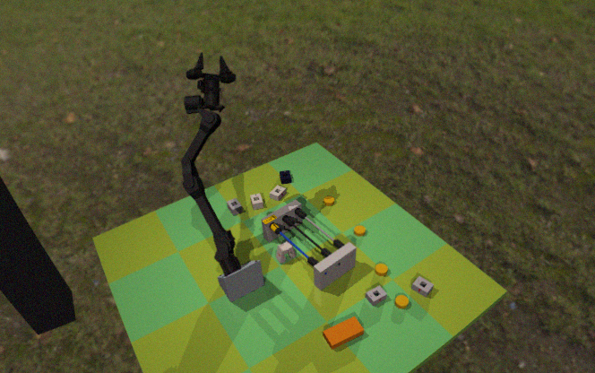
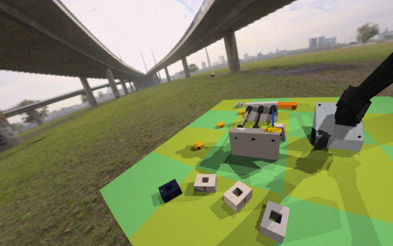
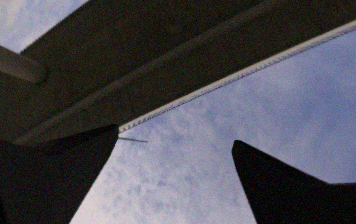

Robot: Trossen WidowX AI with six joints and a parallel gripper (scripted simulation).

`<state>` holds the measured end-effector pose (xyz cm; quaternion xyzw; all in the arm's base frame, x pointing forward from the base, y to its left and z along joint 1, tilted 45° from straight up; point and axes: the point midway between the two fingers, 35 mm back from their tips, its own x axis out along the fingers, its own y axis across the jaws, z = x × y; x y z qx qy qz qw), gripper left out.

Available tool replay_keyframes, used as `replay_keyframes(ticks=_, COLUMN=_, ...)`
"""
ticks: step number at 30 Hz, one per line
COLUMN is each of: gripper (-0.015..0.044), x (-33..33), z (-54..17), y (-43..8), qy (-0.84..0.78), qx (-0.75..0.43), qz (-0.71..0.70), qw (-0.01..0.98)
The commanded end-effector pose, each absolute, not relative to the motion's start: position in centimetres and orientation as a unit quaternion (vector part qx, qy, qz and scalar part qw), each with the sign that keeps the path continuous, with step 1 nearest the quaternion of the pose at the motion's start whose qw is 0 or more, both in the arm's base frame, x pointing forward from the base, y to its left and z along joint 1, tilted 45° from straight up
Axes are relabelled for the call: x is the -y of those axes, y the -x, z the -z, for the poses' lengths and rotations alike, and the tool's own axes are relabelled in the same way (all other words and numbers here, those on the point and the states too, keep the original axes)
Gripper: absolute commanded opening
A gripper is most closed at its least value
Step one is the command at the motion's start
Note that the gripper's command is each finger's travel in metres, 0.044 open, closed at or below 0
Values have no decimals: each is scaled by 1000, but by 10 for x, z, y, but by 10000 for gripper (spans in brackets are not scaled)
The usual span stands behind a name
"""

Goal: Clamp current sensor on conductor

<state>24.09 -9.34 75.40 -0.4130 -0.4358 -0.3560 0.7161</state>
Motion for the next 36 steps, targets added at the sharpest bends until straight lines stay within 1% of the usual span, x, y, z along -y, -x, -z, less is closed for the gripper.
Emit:
replay_keyframes(ticks=1, gripper=426, x=93, z=-753, y=-242, qy=411, qx=435, qz=354, qw=719)
replay_keyframes(ticks=2, gripper=440, x=93, z=-749, y=-245, qy=406, qx=431, qz=347, qw=727)
replay_keyframes(ticks=9, gripper=440, x=83, z=-685, y=-286, qy=329, qx=373, qz=255, qw=829)
replay_keyframes(ticks=19, gripper=440, x=59, z=-560, y=-321, qy=195, qx=254, qz=133, qw=938)
replay_keyframes(ticks=26, gripper=440, x=32, z=-452, y=-328, qy=97, qx=151, qz=61, qw=982)
replay_keyframes(ticks=33, gripper=440, x=3, z=-335, y=-318, qy=8, qx=37, qz=5, qw=999)
replay_keyframes(ticks=36, gripper=440, x=0, z=-323, y=-316, qy=0, qx=25, qz=0, qw=1000)
